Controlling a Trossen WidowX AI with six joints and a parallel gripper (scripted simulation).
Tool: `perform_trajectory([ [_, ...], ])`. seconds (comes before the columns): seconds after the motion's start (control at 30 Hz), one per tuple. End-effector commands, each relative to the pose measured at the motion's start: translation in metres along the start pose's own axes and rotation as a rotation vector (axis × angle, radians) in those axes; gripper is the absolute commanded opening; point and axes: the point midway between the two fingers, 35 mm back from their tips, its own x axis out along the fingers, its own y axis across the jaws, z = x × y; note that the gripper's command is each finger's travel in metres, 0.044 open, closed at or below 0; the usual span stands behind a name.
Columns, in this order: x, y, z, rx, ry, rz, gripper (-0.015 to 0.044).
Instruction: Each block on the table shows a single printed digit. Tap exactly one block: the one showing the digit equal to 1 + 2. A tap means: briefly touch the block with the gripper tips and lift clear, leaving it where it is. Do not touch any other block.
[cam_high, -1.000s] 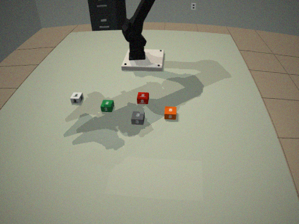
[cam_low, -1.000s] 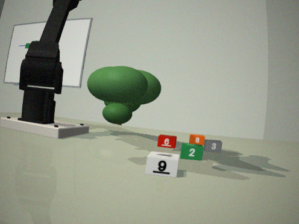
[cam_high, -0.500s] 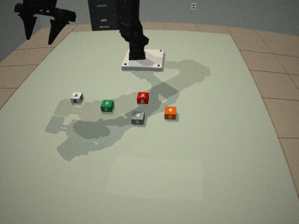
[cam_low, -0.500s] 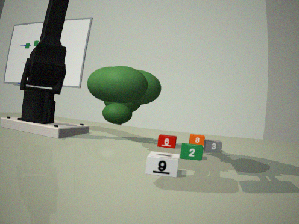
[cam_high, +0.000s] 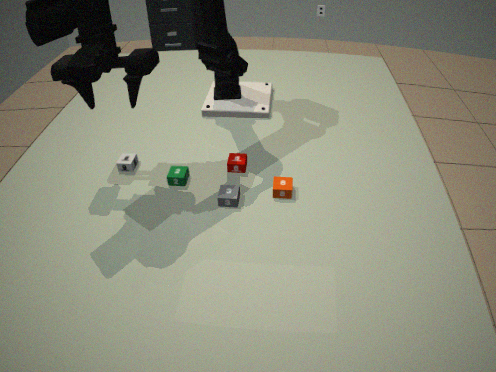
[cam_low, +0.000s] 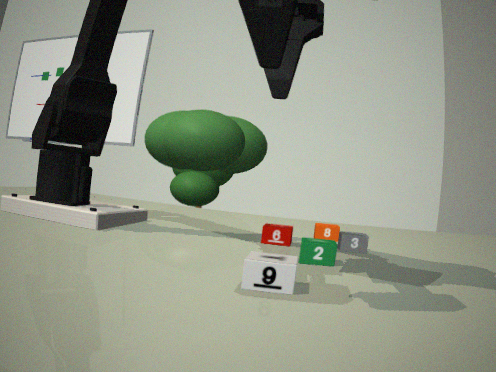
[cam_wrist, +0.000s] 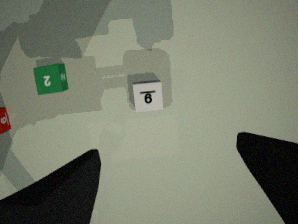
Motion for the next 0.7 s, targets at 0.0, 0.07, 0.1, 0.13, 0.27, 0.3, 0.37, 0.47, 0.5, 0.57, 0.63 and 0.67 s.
perform_trajectory([
  [0.0,0.002,0.001,-0.001,0.001,0.014,0.001,0.04],
  [0.07,0.002,0.001,-0.001,0.001,0.014,0.001,0.04],
  [0.1,0.002,0.001,-0.001,0.001,0.014,0.001,0.04],
  [0.13,0.002,0.001,-0.001,0.001,0.014,0.001,0.04],
  [0.27,0.002,0.001,-0.001,0.001,0.014,0.001,0.04],
  [0.3,0.002,0.001,-0.001,0.001,0.014,0.001,0.04],
  [0.37,0.002,0.001,-0.001,0.001,0.014,0.001,0.04],
  [0.47,0.002,0.009,0.004,0.001,0.014,0.002,0.04],
  [0.5,0.002,0.02,0.011,0.001,0.013,0.003,0.04],
  [0.57,0.002,0.046,0.024,0.001,0.012,0.005,0.04],
  [0.63,0.002,0.075,0.035,0.001,0.011,0.007,0.04],
  [0.67,0.002,0.089,0.04,0.001,0.011,0.009,0.04],
])
